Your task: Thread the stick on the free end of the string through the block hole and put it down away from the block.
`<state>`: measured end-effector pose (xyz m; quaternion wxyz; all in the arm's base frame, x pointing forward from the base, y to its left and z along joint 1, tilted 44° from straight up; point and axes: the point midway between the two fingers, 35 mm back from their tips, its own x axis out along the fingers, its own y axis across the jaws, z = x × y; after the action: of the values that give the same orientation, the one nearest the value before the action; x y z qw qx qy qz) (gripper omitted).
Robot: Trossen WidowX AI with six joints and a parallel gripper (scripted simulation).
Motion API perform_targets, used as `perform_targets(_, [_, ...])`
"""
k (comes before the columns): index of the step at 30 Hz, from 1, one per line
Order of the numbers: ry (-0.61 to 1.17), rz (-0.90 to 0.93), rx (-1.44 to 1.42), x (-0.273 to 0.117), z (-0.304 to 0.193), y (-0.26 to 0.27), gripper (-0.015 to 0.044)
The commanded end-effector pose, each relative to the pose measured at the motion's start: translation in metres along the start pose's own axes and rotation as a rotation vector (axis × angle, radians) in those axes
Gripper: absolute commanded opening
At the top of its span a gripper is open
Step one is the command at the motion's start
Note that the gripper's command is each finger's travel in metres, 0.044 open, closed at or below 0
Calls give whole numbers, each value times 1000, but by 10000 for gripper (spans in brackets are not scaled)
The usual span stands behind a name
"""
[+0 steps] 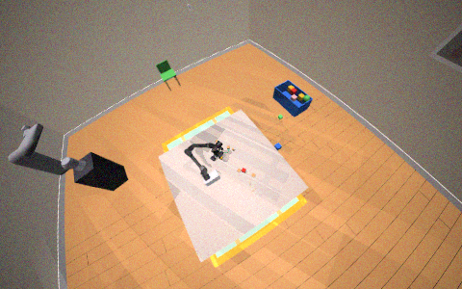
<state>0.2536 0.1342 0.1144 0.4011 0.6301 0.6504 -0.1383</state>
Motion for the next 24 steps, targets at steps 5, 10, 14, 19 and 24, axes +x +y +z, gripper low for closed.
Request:
perform_targets(5, [5,-3,2,1,12,-1,0])
perform_targets(10, [5,-4,2,0,19,-1,0])
perform_targets(14, [6,-4,1,0,21,-1,0])
perform_targets(19, [-1,0,0,0,18,0,105])
perform_targets(24, [-2,0,0,-3,19,0,123])
